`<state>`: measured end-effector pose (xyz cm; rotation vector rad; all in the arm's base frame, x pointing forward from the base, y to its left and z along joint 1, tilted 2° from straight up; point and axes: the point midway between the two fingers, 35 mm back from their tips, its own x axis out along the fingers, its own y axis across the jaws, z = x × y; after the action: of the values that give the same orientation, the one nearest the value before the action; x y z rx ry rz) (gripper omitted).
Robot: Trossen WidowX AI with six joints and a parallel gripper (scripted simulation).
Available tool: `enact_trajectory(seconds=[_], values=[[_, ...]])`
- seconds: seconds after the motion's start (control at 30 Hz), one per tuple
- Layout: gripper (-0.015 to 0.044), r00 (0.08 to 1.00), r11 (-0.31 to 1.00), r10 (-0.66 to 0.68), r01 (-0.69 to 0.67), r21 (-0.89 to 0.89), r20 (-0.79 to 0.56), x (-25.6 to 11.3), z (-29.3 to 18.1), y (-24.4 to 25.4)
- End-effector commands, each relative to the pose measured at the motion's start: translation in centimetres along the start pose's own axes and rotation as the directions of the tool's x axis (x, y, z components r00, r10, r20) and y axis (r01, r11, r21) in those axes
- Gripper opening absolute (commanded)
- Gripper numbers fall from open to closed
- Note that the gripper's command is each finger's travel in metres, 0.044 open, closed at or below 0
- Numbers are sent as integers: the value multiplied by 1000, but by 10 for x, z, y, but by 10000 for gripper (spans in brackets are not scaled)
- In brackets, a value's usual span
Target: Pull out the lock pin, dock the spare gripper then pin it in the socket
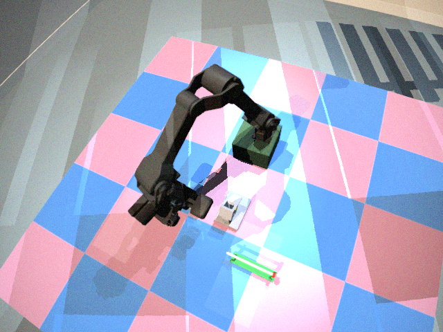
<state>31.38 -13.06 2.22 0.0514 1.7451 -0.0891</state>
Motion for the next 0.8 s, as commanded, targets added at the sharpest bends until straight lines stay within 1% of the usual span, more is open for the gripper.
enact_trajectory(seconds=[0.0, 0.37, 0.77], values=[[0, 1000, 1000, -9, 9, 2, 12, 3, 2, -1], [0, 1000, 1000, -9, 9, 2, 12, 19, 5, -1], [0, 1000, 1000, -9, 9, 2, 13, 19, 13, -1]])
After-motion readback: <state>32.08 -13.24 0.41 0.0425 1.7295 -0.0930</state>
